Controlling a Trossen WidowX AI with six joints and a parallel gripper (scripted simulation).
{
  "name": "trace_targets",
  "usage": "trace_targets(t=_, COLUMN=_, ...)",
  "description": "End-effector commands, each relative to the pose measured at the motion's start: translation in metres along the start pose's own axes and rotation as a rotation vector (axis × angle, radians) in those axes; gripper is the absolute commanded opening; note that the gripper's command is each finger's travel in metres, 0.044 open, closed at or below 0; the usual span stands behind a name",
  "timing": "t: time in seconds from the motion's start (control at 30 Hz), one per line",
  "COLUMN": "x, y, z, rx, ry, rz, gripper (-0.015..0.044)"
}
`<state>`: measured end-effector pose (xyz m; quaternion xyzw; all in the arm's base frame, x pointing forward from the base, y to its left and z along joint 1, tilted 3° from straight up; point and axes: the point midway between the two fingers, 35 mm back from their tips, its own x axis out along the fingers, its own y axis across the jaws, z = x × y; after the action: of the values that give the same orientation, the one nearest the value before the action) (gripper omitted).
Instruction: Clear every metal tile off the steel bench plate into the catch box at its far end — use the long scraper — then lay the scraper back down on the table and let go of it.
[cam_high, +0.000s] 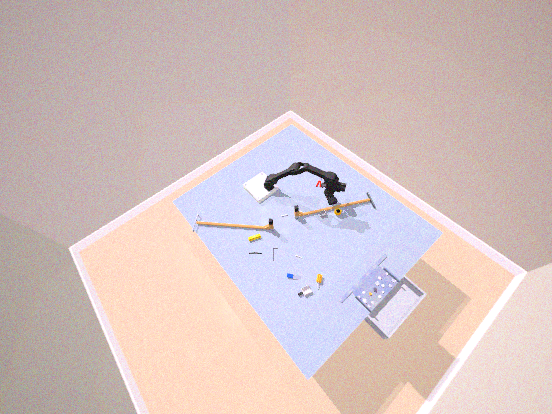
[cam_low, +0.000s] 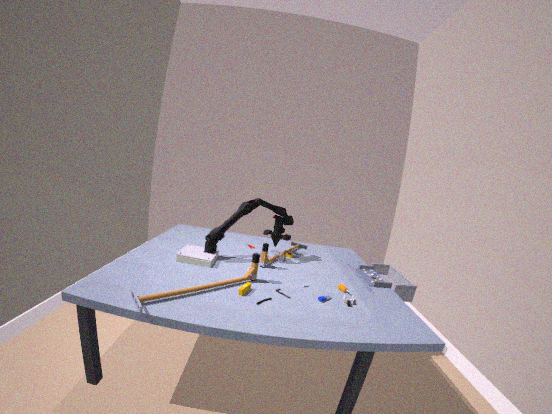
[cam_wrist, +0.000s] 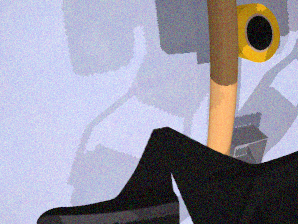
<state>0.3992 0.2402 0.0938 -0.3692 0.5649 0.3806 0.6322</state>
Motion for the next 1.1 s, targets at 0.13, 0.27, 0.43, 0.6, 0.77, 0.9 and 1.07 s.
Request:
trace_targets(t=0.13, x=0.017, y=0.001, z=-0.002, rx=0.017, ry=0.006, rz=-0.001, gripper=0.0)
trace_targets(t=0.27, x=0.025, y=0.001, z=-0.003, rx=0.022, ry=0.006, rz=-0.001, gripper=0.0)
trace_targets(t=0.43, x=0.035, y=0.002, z=-0.004, rx=0.029, ry=0.006, rz=-0.001, gripper=0.0)
trace_targets(t=0.6, x=0.045, y=0.003, z=-0.006, rx=0.036, ry=0.007, rz=-0.001, gripper=0.0)
trace_targets(t=0.77, x=0.048, y=0.003, z=-0.006, rx=0.038, ry=0.006, rz=-0.001, gripper=0.0)
trace_targets(t=0.9, x=0.048, y=-0.001, z=-0.006, rx=0.038, ry=0.004, rz=-0.003, gripper=0.0)
trace_targets(t=1.07, x=0.048, y=-0.005, z=-0.005, rx=0.038, ry=0.0, rz=-0.006, gripper=0.0)
